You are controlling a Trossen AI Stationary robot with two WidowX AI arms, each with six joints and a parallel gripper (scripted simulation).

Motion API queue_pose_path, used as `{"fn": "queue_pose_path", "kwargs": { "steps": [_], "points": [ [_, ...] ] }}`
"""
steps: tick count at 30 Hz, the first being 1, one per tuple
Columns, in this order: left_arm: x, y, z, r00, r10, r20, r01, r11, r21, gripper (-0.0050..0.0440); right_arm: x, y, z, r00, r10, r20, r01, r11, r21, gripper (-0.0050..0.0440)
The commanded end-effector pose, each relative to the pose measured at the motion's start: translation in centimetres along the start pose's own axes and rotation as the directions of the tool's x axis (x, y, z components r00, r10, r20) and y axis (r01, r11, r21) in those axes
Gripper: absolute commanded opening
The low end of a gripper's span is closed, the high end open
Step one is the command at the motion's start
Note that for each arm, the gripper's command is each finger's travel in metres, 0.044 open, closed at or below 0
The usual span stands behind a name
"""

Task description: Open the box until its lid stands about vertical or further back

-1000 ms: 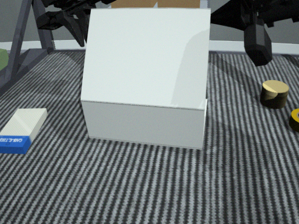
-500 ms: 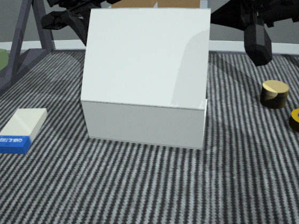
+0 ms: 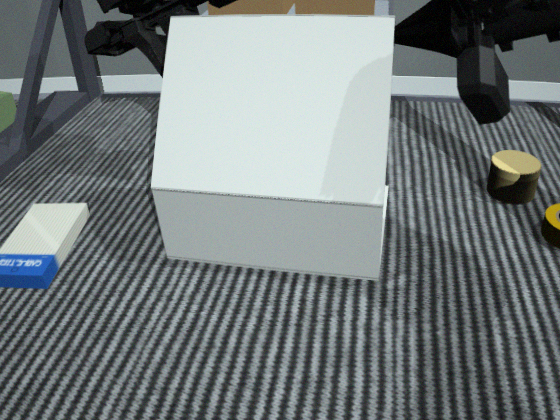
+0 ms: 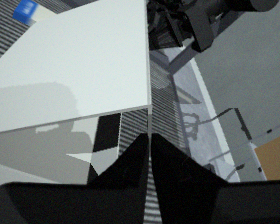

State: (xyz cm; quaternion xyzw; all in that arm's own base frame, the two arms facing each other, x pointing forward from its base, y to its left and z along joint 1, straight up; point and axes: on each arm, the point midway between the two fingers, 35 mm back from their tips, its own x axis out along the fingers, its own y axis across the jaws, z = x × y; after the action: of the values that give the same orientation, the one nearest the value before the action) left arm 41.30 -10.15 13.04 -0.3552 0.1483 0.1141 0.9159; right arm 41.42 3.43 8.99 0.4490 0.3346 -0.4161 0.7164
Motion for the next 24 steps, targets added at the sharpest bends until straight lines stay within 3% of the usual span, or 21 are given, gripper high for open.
{"fn": "queue_pose_path", "kwargs": {
  "steps": [1, 24],
  "points": [
    [-0.3, -0.9, 0.9, 1.000, -0.023, 0.017, 0.023, 1.000, -0.014, 0.0005, -0.6, 1.3, 0.2, 1.000, 0.028, 0.004, -0.028, 1.000, 0.012, 0.0060],
    [-0.3, -0.9, 0.9, 1.000, -0.023, 0.017, 0.023, 1.000, -0.014, 0.0005, 0.0, 2.7, 0.0, 1.000, 0.029, 0.004, -0.029, 0.999, 0.013, 0.0060]
  ]
}}
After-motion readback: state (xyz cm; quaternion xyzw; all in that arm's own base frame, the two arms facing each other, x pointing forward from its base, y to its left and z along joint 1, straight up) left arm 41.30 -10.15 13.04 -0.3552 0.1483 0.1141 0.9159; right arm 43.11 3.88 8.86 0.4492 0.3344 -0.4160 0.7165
